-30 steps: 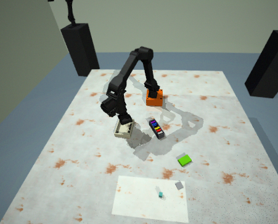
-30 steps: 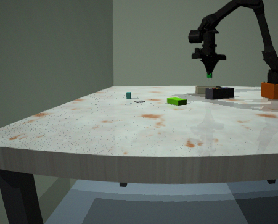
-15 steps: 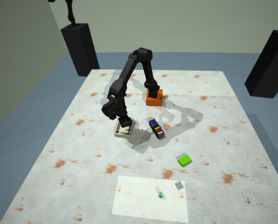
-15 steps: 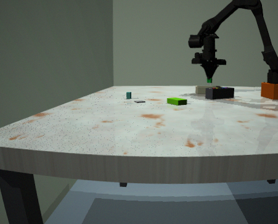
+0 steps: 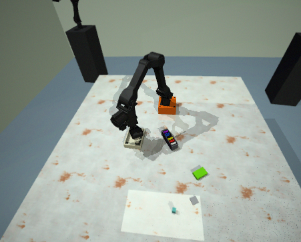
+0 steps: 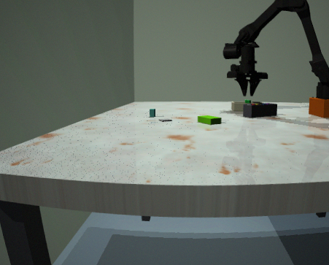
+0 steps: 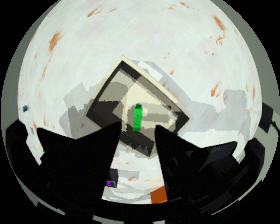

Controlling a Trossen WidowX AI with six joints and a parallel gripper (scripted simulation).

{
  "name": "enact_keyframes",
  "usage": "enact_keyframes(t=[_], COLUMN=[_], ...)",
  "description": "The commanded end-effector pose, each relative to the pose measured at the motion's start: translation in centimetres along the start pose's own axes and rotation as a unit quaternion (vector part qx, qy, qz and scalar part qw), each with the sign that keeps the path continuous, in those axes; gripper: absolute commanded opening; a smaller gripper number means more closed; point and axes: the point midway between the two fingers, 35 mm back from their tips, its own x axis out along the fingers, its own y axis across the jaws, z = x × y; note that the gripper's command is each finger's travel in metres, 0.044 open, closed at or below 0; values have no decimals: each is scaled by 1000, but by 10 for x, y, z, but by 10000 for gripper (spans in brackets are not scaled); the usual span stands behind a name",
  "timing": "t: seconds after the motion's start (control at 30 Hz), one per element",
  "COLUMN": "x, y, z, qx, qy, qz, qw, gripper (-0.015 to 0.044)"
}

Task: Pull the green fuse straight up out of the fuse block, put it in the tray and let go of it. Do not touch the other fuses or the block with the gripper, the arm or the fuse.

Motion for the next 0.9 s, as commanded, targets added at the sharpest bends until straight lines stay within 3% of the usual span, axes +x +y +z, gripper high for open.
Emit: enact_keyframes(t=[0.0, 0.1, 0.23, 0.87], x=[0, -3, -38, -37], y=[0, 0, 0, 0], z=[0, 0, 0, 0], qx=[0, 0, -2, 0], qy=[0, 0, 1, 0], qz=[0, 0, 1, 0], qw=[1000, 1000, 1000, 1000], gripper=[263, 330, 330, 330])
